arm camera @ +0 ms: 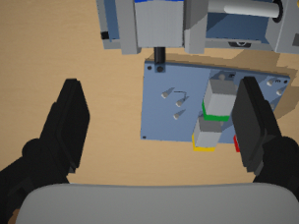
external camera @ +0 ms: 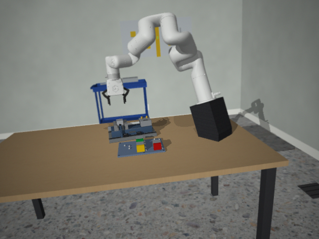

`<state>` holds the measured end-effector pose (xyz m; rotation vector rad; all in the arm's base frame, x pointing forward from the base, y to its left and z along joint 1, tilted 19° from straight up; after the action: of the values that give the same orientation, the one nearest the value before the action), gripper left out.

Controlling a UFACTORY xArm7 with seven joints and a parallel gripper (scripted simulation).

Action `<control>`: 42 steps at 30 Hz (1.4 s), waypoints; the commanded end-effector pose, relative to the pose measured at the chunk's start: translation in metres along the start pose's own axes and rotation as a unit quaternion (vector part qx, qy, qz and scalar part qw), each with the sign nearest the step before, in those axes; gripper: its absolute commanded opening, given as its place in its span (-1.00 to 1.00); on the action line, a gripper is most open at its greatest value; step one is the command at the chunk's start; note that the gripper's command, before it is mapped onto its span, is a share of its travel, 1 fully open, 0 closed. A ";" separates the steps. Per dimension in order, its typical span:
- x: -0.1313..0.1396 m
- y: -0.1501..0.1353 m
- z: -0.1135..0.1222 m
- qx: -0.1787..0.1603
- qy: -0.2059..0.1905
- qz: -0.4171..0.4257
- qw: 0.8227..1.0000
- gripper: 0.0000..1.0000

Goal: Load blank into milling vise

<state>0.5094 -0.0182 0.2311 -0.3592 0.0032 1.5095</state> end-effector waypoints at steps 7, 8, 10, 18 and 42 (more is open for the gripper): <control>0.000 -0.001 0.000 -0.002 0.000 0.000 1.000 1.00; 0.000 -0.001 0.000 -0.002 0.000 0.000 1.000 1.00; 0.000 -0.001 -0.001 -0.002 0.000 0.000 1.000 1.00; 0.000 -0.001 -0.003 -0.002 0.000 0.000 1.000 1.00; 0.000 -0.001 -0.004 -0.002 0.000 0.000 1.000 1.00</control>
<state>0.5105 -0.0194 0.2259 -0.3592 0.0031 1.5095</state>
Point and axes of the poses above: the point where the finger pads meet when closed, its own z axis back along the fingers, its own y axis across the jaws, x = y × z, the point moved 8 cm from there along z, back along the fingers, and after that the axes turned 15 degrees about -z, right-handed, at the moved point
